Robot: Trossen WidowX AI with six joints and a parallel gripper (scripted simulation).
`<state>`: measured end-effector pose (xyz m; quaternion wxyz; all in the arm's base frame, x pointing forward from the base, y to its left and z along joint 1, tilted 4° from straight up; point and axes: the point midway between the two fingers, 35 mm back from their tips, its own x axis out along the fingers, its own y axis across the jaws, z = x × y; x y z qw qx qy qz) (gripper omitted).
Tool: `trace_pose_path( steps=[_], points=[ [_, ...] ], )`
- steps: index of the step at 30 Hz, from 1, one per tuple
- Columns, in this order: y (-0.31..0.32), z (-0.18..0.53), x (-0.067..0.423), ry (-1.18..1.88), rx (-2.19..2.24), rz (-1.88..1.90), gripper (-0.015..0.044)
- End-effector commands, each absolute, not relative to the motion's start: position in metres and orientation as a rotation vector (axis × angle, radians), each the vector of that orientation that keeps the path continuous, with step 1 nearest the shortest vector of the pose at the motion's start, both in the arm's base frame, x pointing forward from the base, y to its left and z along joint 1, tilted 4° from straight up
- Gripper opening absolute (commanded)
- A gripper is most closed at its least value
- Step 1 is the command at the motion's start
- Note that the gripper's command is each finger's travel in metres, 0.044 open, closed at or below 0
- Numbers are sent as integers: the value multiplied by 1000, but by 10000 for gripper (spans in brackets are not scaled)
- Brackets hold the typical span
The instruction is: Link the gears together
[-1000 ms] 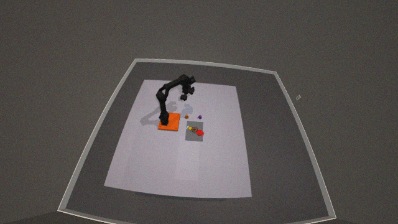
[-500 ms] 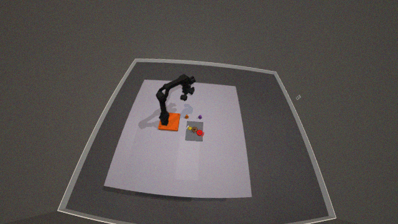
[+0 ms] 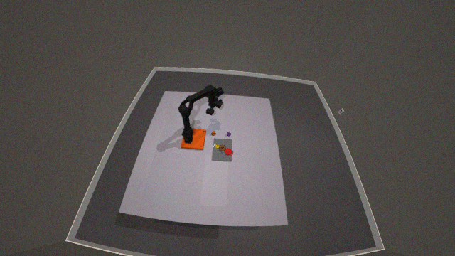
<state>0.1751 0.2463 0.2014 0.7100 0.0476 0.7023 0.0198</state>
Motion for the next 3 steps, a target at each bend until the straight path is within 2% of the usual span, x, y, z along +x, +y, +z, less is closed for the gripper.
trace_pose_path(
  steps=[1, 3],
  points=[
    [246, 202, 175, 1555, 107, 39, 440],
    [246, 202, 175, 1555, 107, 39, 440]
  ],
)
